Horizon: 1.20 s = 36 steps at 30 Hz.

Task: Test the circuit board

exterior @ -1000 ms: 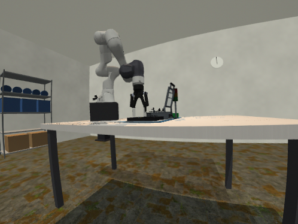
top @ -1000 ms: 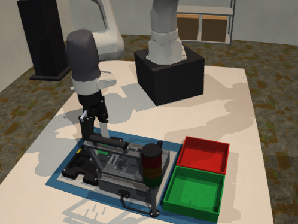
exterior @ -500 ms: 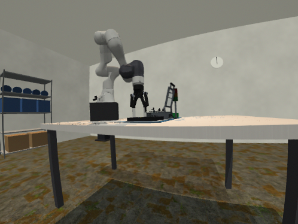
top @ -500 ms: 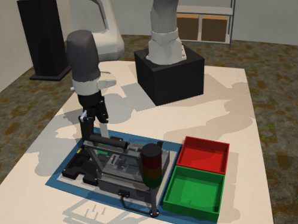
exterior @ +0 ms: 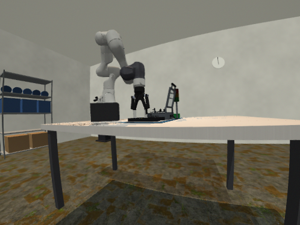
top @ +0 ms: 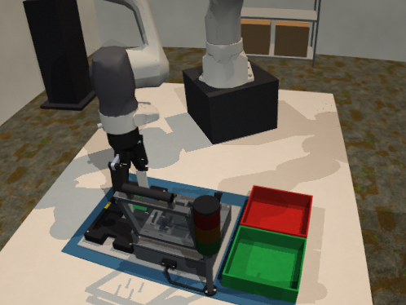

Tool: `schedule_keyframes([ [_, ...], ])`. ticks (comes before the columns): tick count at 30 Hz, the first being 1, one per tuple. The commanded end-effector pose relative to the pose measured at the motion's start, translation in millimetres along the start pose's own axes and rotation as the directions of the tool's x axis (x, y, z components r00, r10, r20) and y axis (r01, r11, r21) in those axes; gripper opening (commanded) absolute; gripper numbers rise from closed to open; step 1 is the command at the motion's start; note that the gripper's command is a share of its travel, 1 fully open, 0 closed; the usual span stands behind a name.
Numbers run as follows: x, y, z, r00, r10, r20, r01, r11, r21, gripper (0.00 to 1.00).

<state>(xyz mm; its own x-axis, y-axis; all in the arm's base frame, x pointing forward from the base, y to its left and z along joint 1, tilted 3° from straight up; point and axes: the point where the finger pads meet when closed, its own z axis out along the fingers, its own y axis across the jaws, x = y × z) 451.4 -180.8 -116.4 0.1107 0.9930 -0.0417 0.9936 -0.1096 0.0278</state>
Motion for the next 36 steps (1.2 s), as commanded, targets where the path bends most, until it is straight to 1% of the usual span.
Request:
schedule_keyframes([
  [1, 0.2, 2.1, 1.9, 1.000, 0.010, -0.001, -0.010, 1.000, -0.006, 0.58],
  [25, 0.2, 2.1, 2.7, 1.000, 0.010, -0.001, -0.010, 1.000, -0.006, 0.58],
  [26, 0.2, 2.1, 2.7, 1.000, 0.010, -0.001, -0.010, 1.000, -0.006, 0.54],
  [36, 0.2, 2.1, 2.7, 1.000, 0.010, -0.001, -0.010, 1.000, -0.006, 0.54],
])
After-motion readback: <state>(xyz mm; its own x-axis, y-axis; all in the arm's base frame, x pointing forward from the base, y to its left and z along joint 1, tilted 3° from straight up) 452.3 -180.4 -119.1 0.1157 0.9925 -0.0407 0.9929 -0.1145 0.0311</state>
